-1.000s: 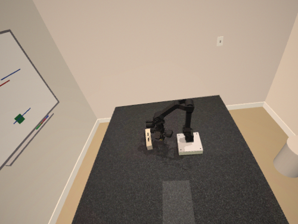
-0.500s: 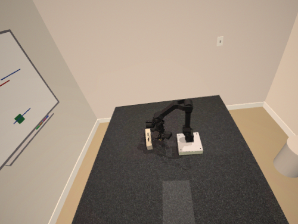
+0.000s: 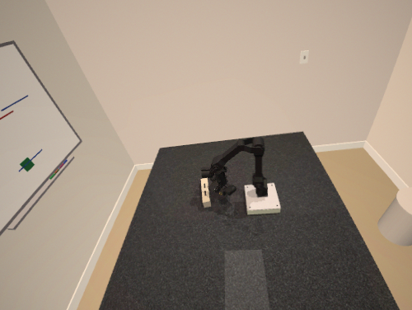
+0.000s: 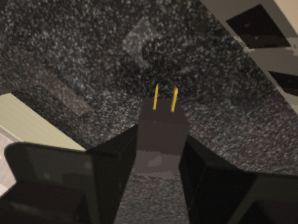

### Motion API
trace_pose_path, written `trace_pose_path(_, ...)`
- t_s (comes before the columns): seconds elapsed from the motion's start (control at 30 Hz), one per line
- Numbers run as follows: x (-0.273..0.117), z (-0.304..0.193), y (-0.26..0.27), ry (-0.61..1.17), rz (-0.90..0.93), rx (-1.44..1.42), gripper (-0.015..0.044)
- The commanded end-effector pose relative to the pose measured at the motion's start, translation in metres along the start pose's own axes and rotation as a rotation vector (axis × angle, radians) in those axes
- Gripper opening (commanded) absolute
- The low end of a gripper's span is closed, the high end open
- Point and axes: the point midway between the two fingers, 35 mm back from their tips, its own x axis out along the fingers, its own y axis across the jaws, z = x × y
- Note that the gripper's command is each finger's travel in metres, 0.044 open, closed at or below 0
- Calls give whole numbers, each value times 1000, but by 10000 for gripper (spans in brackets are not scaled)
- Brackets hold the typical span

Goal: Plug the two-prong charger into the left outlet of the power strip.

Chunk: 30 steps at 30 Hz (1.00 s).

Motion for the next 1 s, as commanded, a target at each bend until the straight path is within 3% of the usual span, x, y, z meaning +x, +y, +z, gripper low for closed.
trace_pose_path(0.0, 3, 0, -1, -3, 8, 70, 0)
trace_pose_path(0.97, 23, 0, -6, 1, 36, 494, 0)
